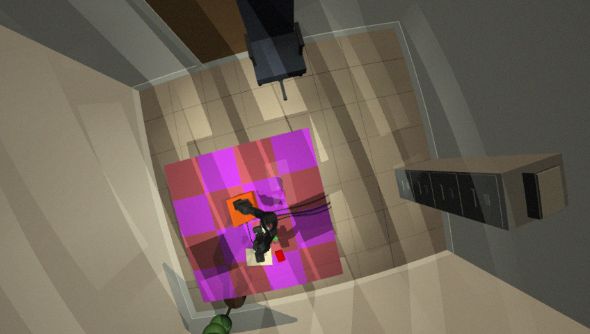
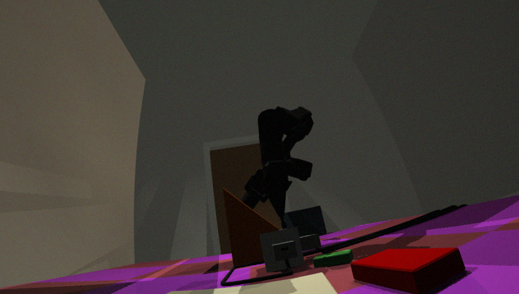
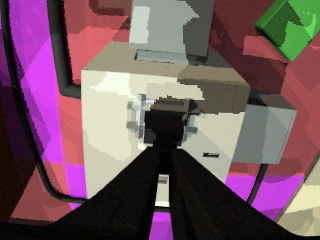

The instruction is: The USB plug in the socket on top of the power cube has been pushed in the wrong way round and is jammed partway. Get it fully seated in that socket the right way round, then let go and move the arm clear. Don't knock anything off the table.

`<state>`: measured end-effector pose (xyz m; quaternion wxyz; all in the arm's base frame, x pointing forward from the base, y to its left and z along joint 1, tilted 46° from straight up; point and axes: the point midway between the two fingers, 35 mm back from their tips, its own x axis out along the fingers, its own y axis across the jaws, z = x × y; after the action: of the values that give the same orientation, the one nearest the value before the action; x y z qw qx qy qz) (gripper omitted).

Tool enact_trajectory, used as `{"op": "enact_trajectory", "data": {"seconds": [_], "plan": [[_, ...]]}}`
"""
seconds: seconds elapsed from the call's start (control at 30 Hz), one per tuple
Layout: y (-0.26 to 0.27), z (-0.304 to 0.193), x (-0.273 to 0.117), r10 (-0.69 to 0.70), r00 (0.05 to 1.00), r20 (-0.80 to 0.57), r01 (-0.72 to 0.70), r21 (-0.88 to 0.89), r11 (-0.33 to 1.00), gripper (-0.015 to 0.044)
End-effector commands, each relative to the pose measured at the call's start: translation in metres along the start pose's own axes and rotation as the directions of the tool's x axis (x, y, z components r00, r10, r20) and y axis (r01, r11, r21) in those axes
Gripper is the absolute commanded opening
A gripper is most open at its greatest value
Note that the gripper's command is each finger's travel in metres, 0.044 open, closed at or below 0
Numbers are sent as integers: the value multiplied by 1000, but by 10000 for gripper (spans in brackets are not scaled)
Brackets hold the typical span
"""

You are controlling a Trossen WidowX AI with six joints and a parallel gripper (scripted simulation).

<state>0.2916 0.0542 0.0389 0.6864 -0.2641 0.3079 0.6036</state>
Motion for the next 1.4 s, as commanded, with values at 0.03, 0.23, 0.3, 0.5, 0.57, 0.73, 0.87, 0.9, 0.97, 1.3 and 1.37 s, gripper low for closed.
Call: {"op": "enact_trajectory", "data": {"seconds": [0.03, 0.23, 0.3, 0.5, 0.57, 0.73, 0.87, 0.9, 0.97, 1.3, 1.37], "plan": [[0, 0, 2, 2, 1000, -2, -2, -1, 1000, 0], [0, 0, 3, 2, 1000, -2, -2, -1, 1000, 0], [0, 0, 3, 2, 1000, -2, -2, -1, 1000, 0], [0, 0, 3, 2, 1000, -2, -2, -1, 1000, 0], [0, 0, 3, 2, 1000, -2, -2, -1, 1000, 0], [0, 0, 3, 2, 1000, -2, -2, -1, 1000, 0], [0, 0, 3, 2, 1000, -2, -2, -1, 1000, 0], [0, 0, 3, 2, 1000, -2, -2, -1, 1000, 0], [0, 0, 3, 2, 1000, -2, -2, -1, 1000, 0], [0, 0, 1, -3, 1000, 0, 3, 3, 1000, 52], [0, 0, 1, -3, 1000, 0, 3, 3, 1000, 95]]}}
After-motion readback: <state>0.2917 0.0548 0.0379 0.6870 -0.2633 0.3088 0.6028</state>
